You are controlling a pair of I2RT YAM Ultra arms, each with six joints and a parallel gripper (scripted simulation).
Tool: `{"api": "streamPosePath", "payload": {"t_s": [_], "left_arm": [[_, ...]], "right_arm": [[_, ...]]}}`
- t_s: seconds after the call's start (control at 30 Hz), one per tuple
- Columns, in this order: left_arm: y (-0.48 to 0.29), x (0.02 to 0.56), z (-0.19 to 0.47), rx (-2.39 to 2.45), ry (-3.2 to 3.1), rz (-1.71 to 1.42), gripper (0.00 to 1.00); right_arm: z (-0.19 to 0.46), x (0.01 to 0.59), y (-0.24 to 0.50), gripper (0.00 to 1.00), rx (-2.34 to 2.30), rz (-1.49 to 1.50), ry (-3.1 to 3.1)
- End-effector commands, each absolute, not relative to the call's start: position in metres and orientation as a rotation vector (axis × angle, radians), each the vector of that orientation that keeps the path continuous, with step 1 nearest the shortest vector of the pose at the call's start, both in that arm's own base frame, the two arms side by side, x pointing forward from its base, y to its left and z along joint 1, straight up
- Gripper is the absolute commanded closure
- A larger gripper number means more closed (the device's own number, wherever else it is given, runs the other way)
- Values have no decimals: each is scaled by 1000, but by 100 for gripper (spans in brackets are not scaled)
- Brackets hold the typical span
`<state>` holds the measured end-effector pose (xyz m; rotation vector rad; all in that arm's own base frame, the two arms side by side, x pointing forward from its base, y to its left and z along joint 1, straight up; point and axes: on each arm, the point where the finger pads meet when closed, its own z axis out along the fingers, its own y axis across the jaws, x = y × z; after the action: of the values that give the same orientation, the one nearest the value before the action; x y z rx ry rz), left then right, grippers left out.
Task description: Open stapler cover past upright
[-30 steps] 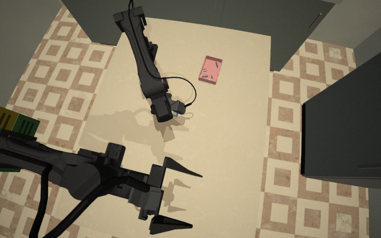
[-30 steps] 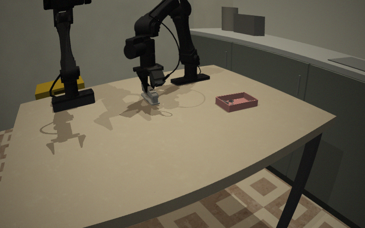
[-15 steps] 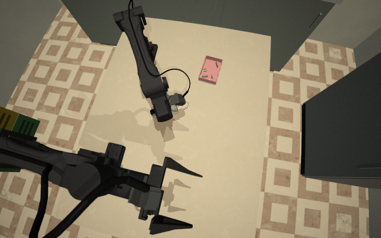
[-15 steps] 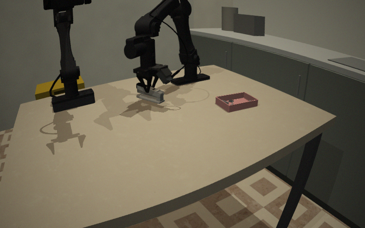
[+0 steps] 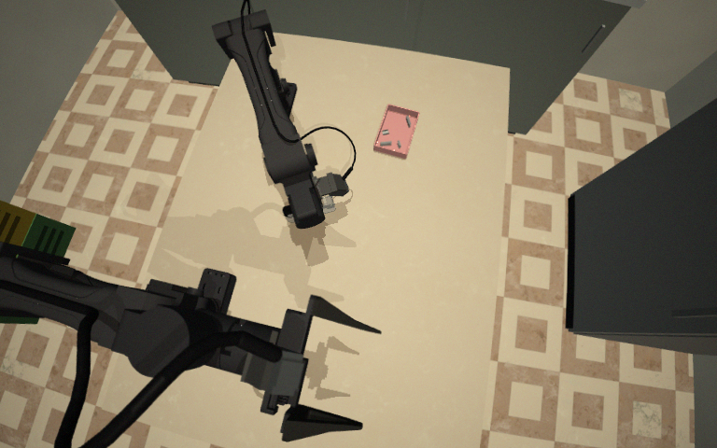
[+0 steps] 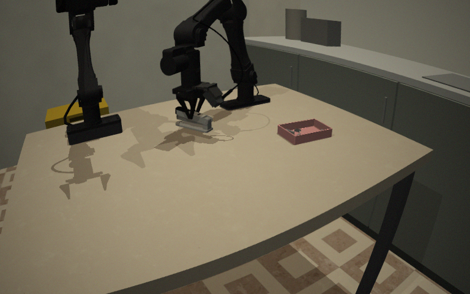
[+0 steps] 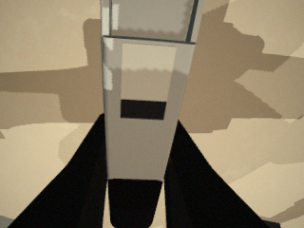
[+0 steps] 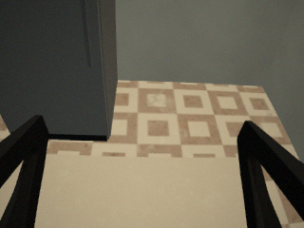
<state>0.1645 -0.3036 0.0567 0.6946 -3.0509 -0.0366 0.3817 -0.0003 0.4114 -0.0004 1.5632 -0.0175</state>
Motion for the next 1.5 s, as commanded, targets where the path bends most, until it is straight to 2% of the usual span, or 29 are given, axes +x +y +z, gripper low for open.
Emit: {"api": "streamPosePath", "payload": {"t_s": [0.0,1.47], "left_arm": [[-304,167,62,708,-3076,8,82],[-305,165,31,704,-3074,-6,82]], "right_arm": [[411,381,1,0,0,0,1560],[411,381,1,0,0,0,1560]]}}
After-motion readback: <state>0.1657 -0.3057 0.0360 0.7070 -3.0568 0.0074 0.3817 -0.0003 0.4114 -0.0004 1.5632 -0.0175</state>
